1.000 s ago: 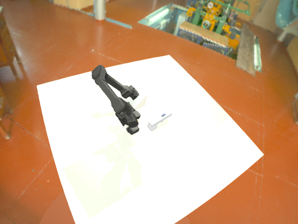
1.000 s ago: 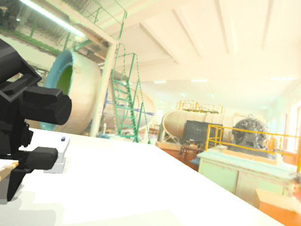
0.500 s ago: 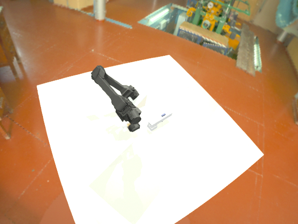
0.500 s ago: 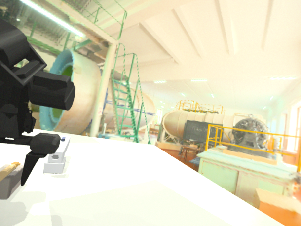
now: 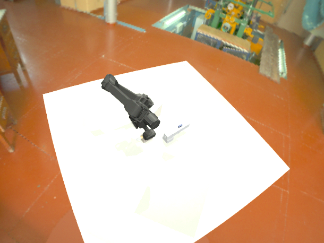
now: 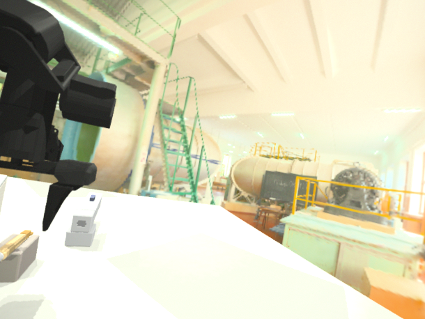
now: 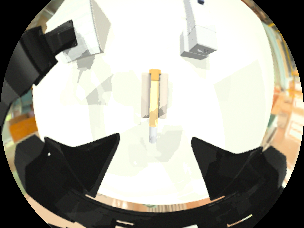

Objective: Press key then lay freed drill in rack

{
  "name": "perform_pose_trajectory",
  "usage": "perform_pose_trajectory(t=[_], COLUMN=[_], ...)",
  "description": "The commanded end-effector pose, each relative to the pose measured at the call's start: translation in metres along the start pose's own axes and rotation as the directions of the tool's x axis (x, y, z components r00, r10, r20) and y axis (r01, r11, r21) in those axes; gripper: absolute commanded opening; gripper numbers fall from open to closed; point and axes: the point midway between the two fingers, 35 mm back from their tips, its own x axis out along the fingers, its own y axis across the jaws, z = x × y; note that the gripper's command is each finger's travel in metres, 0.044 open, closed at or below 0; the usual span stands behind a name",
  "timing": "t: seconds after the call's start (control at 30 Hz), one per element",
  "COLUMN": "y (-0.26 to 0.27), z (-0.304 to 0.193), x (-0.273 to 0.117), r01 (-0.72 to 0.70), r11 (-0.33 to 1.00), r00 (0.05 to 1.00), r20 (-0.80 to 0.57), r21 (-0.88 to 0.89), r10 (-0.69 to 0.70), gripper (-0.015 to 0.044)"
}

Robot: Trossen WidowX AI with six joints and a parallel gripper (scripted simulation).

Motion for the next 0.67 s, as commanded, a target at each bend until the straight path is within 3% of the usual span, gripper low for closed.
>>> perform_pose_trajectory(t=[0.0, 0.1, 0.2, 0.43, 0.63], y=[-0.025, -0.059, -0.092, -0.128, -0.155], z=[0.018, 0.042, 0.063, 0.084, 0.1], x=[-0.01, -0.029, -0.055, -0.093, -0.132], r01=[0.052, 0.03, -0.089, -0.326, -0.564], r11=[0.969, 0.844, 0.675, 0.468, 0.32], r00=[0.99, 0.943, 0.86, 0.718, 0.559], r20=[0.117, 0.266, 0.399, 0.537, 0.637], r21=[0.243, 0.535, 0.732, 0.822, 0.762], r10=[-0.083, -0.202, -0.319, -0.443, -0.531], gripper=[0.044, 0.044, 0.044, 0.044, 0.044])
